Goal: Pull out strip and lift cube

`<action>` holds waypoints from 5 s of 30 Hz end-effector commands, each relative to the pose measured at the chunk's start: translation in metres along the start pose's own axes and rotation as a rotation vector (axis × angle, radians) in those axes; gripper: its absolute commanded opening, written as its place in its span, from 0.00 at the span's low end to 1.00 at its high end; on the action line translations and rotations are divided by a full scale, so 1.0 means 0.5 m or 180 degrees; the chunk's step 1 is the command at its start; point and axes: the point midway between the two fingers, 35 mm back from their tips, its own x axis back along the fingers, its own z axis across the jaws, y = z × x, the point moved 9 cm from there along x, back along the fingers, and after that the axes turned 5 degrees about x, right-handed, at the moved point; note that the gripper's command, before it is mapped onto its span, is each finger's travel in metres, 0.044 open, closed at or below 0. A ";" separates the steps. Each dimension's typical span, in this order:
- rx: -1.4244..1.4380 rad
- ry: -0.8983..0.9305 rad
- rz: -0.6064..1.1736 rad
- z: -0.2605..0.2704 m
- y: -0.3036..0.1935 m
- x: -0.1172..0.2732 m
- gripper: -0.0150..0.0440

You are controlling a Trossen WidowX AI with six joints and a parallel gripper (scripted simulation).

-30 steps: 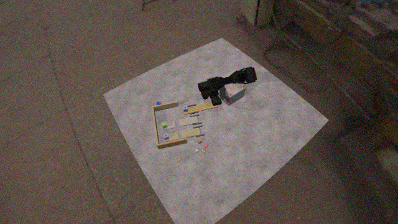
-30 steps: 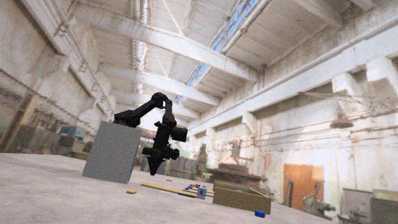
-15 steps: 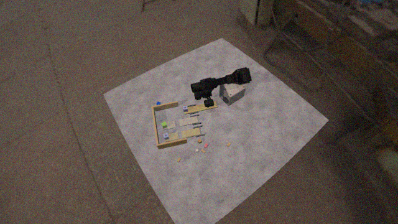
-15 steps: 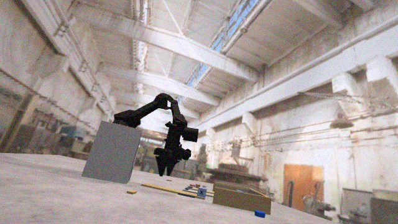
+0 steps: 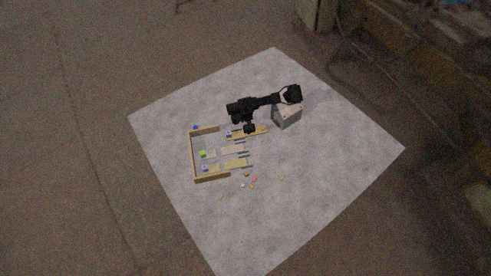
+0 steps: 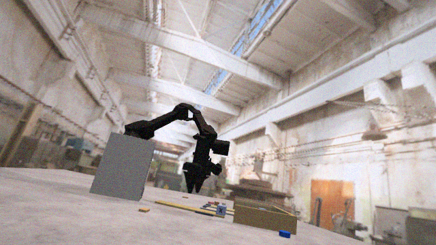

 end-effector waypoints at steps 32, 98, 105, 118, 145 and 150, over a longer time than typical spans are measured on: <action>0.0015 -0.0019 -0.0015 -0.017 0.223 0.022 1.00; 0.0039 -0.0026 -0.0030 -0.013 0.225 -0.085 0.38; 0.0020 -0.0048 -0.0024 -0.018 0.208 -0.071 0.25; 0.0007 -0.0022 -0.0007 -0.037 0.113 -0.003 0.25; 0.0003 -0.0026 -0.0005 -0.048 0.058 0.072 0.25; 0.0003 -0.0026 -0.0005 -0.048 0.058 0.072 0.25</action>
